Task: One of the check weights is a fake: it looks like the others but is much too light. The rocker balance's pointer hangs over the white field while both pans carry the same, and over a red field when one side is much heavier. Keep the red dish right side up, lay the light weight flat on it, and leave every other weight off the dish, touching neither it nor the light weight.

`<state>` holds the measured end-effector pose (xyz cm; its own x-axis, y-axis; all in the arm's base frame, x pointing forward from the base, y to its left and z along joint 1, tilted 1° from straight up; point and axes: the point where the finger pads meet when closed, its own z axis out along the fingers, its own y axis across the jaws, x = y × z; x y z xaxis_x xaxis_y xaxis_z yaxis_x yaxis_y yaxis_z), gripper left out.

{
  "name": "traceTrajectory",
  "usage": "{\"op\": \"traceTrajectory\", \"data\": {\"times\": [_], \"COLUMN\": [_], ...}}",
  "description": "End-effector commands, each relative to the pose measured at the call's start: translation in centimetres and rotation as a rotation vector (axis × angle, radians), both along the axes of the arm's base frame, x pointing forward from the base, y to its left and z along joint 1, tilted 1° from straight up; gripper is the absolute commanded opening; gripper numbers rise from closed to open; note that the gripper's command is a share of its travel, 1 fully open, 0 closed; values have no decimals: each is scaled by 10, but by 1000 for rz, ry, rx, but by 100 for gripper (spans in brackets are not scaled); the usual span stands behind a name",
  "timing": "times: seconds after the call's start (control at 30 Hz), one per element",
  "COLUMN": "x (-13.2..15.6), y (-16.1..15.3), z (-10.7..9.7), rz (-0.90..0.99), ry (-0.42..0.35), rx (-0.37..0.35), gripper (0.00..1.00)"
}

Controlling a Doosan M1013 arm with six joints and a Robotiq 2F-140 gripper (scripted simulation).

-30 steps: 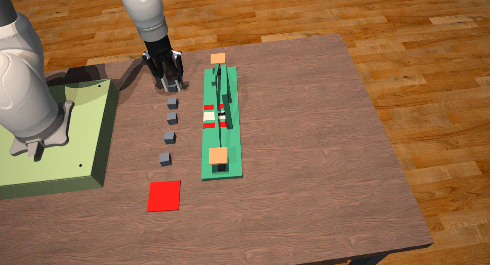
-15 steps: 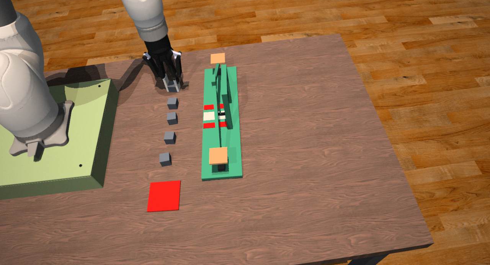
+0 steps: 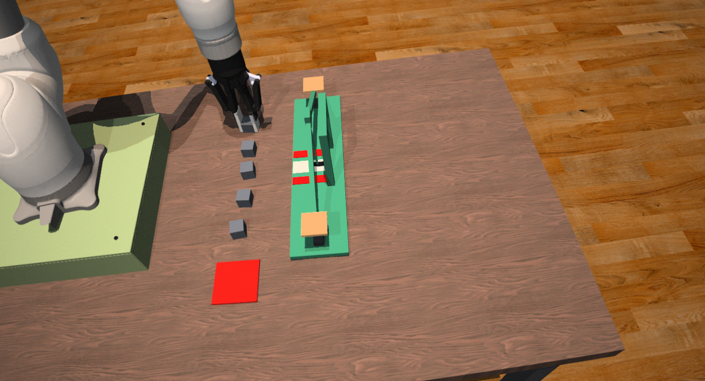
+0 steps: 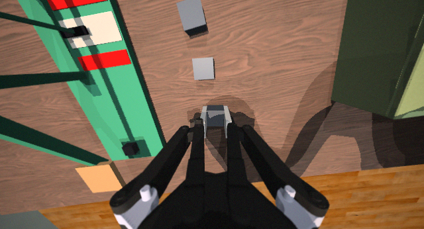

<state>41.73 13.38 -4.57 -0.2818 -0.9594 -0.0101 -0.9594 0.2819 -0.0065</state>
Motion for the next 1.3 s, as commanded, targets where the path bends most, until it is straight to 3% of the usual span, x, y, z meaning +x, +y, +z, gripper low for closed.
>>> {"op": "traceTrajectory", "data": {"times": [0.0, 0.33, 0.9, 1.27], "x": [0, 0, -1, -1], "y": [0, 0, 0, -1], "z": [0, 2, 65, 70], "rz": [0, 0, 0, 0], "ry": [0, 0, 0, 0], "rx": [0, 0, 0, 0], "gripper": [24, 24, 24, 24]}}
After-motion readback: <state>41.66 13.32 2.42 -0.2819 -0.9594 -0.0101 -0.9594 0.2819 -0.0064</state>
